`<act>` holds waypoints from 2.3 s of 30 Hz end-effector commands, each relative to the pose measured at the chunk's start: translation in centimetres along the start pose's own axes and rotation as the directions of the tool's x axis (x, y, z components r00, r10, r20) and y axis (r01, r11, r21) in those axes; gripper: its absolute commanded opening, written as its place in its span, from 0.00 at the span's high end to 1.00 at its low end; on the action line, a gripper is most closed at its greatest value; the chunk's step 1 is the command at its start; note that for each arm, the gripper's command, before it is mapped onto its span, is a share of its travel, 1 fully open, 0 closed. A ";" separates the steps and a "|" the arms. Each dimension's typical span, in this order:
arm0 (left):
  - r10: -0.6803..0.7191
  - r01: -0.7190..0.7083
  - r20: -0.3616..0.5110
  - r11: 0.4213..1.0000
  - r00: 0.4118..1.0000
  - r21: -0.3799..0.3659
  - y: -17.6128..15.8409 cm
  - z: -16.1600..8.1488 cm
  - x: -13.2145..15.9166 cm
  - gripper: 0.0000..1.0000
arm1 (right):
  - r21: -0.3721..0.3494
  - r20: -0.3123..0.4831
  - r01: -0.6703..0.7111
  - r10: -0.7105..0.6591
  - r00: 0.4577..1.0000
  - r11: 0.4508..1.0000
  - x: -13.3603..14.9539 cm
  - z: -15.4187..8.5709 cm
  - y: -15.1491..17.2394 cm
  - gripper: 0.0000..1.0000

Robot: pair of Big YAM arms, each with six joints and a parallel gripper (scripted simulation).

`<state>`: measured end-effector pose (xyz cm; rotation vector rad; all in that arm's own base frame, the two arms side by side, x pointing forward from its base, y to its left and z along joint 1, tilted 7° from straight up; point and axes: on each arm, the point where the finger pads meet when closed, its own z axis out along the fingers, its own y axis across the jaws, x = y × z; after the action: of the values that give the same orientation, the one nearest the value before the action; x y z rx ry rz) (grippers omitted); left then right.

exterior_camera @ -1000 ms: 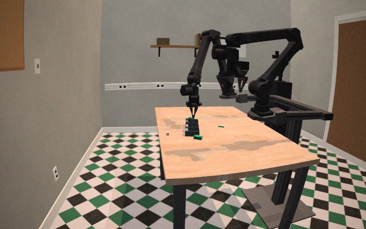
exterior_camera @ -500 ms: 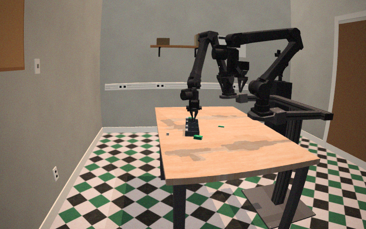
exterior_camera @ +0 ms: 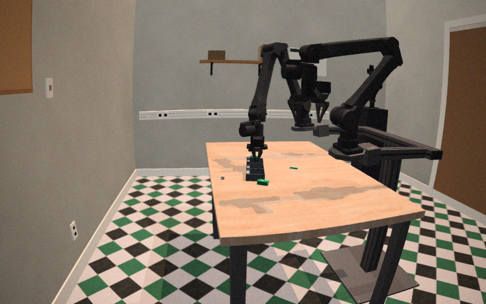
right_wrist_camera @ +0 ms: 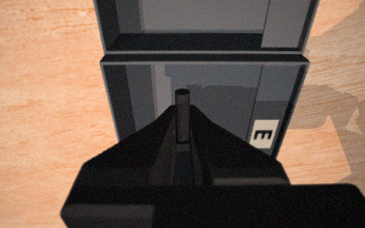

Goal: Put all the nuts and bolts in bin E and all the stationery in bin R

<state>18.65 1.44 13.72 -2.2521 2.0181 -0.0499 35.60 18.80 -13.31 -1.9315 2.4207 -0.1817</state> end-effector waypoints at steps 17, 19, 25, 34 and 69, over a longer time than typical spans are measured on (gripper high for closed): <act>-0.016 0.016 -0.002 1.000 1.000 0.003 0.2 -0.2 -0.1 0.00 | 0.015 0.017 -0.002 0.002 1.000 1.000 -0.7 -0.5 -0.9 0.71; -0.016 0.016 -0.002 1.000 1.000 0.003 0.2 -0.2 -0.1 0.00 | 0.015 0.017 -0.002 0.002 1.000 1.000 -0.7 -0.5 -0.9 0.71; -0.016 0.016 -0.002 1.000 1.000 0.003 0.2 -0.2 -0.1 0.00 | 0.015 0.017 -0.002 0.002 1.000 1.000 -0.7 -0.5 -0.9 0.71; -0.016 0.016 -0.002 1.000 1.000 0.003 0.2 -0.2 -0.1 0.00 | 0.014 0.019 -0.004 0.004 1.000 1.000 -0.5 -1.7 -1.0 0.71; -0.016 0.016 -0.002 1.000 1.000 0.003 0.2 -0.2 -0.1 0.00 | -0.008 -0.003 0.001 -0.001 1.000 1.000 -0.2 -4.2 0.3 0.71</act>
<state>18.65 1.44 13.72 -2.2521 2.0181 -0.0499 35.51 19.20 -8.60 -1.9250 2.4139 -0.1821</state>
